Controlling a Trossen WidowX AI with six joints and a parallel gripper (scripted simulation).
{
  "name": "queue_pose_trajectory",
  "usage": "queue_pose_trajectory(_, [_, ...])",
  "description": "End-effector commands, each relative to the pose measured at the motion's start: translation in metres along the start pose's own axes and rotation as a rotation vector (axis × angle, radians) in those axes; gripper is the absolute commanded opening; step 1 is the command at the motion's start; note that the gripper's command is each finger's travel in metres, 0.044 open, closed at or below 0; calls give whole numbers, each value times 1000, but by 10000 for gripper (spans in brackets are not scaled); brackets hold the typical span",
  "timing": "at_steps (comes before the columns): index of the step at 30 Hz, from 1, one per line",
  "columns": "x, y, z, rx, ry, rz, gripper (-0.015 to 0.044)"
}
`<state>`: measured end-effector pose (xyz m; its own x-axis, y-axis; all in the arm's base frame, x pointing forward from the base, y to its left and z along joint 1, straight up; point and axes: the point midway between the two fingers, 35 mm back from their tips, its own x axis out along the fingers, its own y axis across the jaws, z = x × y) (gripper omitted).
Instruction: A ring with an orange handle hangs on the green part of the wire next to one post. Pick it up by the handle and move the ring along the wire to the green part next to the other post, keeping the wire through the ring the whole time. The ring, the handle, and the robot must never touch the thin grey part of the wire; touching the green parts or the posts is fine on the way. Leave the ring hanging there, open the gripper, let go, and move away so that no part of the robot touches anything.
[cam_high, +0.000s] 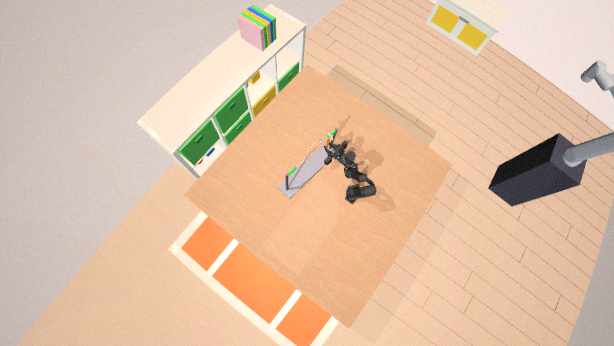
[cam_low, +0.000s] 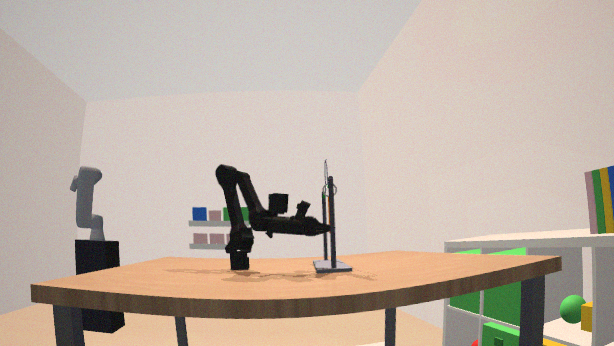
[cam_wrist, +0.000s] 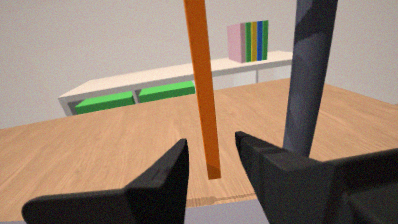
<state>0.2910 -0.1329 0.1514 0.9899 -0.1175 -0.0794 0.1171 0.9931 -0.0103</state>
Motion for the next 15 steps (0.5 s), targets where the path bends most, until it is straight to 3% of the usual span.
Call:
queue_pose_trajectory(1, [7, -1, 3, -1, -10, -4, 160])
queue_pose_trajectory(15, [16, 0, 1, 0, -12, -4, 160])
